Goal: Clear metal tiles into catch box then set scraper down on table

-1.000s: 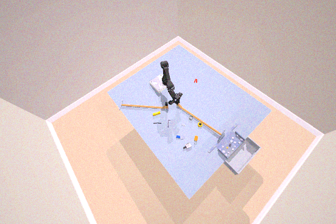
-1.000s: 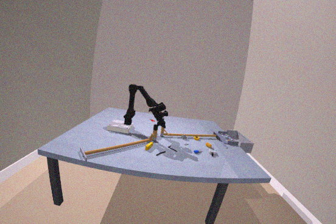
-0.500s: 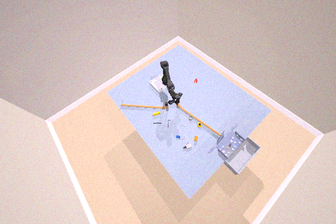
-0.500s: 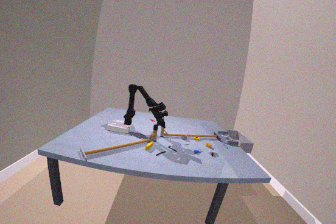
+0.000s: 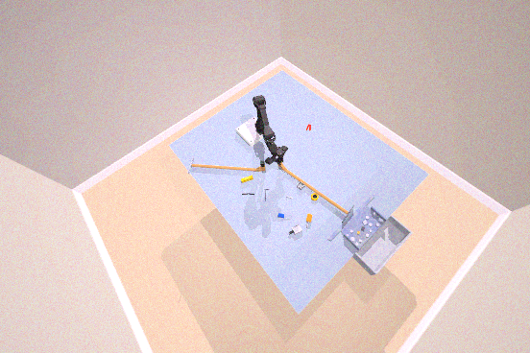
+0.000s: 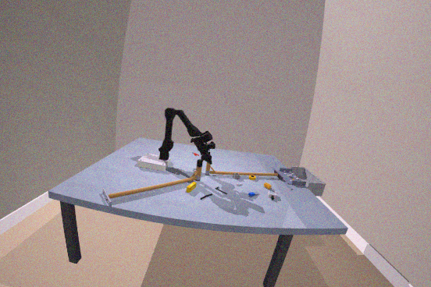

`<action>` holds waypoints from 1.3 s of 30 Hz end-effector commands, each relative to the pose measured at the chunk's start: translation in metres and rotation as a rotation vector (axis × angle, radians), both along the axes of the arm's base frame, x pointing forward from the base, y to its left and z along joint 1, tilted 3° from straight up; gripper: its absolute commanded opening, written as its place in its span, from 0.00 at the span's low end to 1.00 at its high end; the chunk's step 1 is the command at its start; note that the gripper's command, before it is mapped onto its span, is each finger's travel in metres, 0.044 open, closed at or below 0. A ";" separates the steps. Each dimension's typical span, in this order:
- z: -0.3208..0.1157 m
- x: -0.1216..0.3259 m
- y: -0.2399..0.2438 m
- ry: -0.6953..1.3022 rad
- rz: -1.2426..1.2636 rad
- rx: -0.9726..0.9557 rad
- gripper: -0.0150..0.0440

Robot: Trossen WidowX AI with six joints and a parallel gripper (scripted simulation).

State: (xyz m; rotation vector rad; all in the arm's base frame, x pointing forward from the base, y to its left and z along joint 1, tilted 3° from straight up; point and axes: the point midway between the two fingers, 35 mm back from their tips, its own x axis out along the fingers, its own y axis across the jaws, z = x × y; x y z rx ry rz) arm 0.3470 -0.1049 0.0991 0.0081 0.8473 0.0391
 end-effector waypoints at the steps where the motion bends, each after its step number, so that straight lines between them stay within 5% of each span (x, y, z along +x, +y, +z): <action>1: 0.001 0.000 -0.003 -0.003 -0.021 -0.002 0.25; 39: 0.000 -0.046 -0.001 0.002 -0.020 -0.003 0.25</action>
